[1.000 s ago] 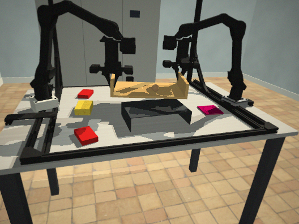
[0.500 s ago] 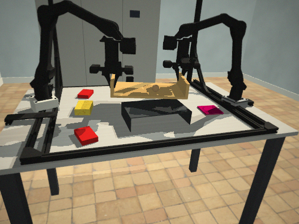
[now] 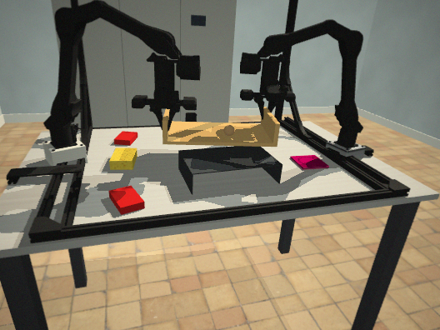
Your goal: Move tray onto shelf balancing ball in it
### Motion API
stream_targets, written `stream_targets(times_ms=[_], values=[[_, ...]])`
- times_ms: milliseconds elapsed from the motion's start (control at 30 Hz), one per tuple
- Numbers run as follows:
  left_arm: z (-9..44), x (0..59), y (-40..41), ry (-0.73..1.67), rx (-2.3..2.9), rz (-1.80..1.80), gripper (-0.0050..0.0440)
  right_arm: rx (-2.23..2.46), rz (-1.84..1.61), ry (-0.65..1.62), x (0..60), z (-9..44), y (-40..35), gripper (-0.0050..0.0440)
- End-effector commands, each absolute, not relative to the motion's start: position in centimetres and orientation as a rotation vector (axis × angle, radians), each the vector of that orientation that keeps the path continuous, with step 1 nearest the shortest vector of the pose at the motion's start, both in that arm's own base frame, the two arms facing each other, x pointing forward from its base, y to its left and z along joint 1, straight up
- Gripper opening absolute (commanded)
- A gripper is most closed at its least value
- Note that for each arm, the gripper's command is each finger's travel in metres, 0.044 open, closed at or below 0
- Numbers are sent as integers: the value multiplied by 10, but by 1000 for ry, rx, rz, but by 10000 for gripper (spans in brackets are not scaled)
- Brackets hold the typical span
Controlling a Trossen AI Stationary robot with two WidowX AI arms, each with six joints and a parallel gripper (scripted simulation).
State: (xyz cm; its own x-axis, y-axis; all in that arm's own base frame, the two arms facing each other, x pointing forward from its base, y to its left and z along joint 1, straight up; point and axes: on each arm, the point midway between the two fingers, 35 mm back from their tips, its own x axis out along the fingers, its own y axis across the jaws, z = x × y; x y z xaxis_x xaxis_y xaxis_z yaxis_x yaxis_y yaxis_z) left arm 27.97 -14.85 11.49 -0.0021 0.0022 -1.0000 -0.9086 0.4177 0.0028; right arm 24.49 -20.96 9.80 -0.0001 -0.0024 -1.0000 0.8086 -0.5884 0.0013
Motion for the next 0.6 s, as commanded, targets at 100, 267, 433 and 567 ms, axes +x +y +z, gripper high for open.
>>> stream_targets(times_ms=[100, 267, 433, 567], values=[[116, 280, -146, 1388, -892, 883, 20, 1663, -1651, 849, 245, 99, -212, 20], [114, 280, -144, 1369, -874, 895, 20, 1639, -1665, 831, 244, 100, -213, 20], [116, 281, -143, 1390, -887, 888, 20, 1661, -1648, 841, 243, 98, -215, 20], [116, 281, -142, 1397, -899, 878, 20, 1673, -1644, 855, 243, 98, -216, 20]])
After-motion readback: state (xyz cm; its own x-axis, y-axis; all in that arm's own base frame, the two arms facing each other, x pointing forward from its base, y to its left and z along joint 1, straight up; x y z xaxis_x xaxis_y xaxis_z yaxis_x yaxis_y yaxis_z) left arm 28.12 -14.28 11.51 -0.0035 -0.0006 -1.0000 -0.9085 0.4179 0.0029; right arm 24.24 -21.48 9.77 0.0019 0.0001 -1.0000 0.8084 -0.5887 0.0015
